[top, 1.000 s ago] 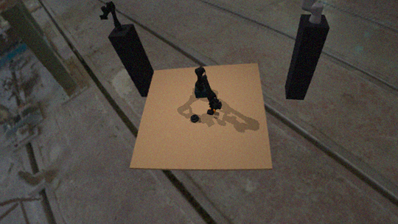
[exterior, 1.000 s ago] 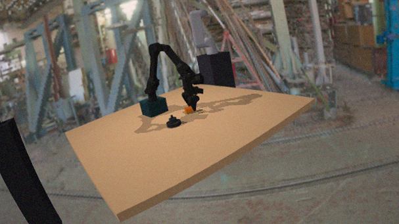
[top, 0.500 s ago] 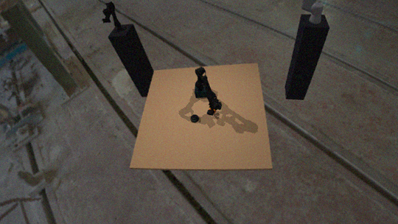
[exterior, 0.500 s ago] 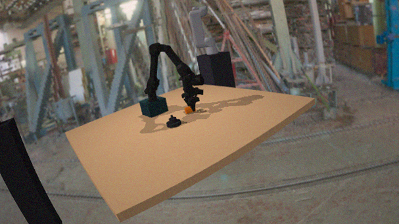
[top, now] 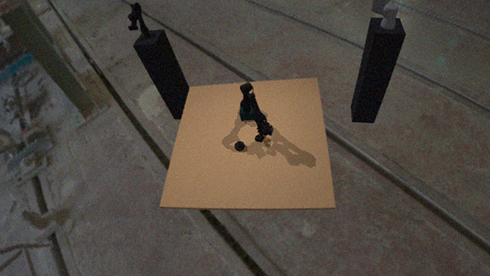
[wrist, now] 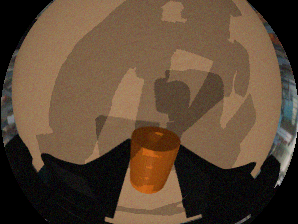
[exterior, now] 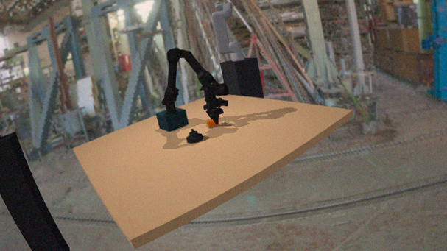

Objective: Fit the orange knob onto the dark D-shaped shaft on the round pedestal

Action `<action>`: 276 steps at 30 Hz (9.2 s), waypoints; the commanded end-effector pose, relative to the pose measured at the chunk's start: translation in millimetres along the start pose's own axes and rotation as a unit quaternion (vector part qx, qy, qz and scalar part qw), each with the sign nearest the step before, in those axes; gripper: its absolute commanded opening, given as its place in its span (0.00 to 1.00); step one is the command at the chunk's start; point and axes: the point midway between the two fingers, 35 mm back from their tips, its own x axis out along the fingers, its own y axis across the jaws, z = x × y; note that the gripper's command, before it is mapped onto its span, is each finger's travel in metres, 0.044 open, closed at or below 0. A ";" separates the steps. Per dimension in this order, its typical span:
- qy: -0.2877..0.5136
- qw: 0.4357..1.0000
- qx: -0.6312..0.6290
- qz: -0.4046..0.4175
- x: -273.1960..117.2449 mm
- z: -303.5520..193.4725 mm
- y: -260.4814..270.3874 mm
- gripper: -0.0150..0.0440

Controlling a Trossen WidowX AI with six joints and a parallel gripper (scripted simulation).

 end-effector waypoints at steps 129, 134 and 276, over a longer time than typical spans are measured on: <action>-0.557 0.830 0.000 0.002 -90.1 -76.9 0.5 1.00; -0.503 0.863 -0.004 0.042 -84.7 -71.9 4.1 1.00; 0.002 0.799 0.602 -0.002 -134.0 -63.9 -1.8 0.25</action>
